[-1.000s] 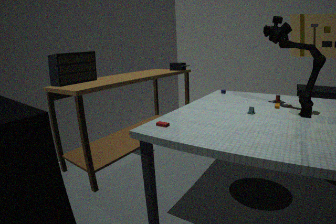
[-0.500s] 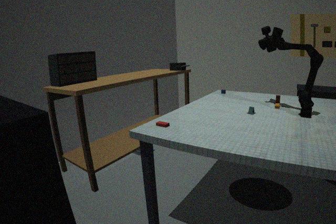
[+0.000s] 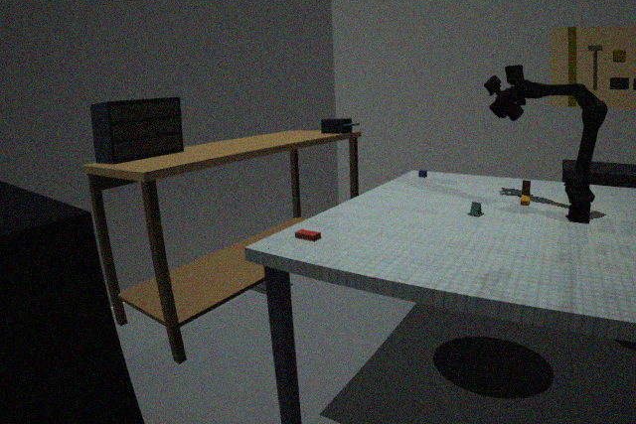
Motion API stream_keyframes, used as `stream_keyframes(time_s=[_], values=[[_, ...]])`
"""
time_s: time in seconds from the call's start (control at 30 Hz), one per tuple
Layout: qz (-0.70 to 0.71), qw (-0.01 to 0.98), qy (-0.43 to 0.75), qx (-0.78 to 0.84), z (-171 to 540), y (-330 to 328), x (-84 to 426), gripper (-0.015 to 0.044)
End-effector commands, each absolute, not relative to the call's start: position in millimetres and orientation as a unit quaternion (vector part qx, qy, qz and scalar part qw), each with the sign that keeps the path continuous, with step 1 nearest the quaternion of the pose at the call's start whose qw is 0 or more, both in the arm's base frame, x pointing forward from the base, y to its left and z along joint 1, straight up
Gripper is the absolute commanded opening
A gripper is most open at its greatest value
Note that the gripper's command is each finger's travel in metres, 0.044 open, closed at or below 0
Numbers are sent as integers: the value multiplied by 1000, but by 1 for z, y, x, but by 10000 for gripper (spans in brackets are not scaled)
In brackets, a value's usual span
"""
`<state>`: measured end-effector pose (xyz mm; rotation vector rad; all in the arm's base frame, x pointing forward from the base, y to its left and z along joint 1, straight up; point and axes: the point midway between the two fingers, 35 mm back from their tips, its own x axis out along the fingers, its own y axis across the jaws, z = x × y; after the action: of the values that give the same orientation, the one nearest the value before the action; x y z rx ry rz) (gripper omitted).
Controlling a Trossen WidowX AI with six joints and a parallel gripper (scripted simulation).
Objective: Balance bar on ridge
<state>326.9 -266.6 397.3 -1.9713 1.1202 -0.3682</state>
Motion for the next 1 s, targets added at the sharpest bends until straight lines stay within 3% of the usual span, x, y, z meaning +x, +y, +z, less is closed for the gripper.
stream_keyframes(time_s=[0.0, 0.97], values=[[-84, 408, 462, -783, 370, -269, 327, 315], [391, 458, 507, -617, 191, -221, 241, 315]])
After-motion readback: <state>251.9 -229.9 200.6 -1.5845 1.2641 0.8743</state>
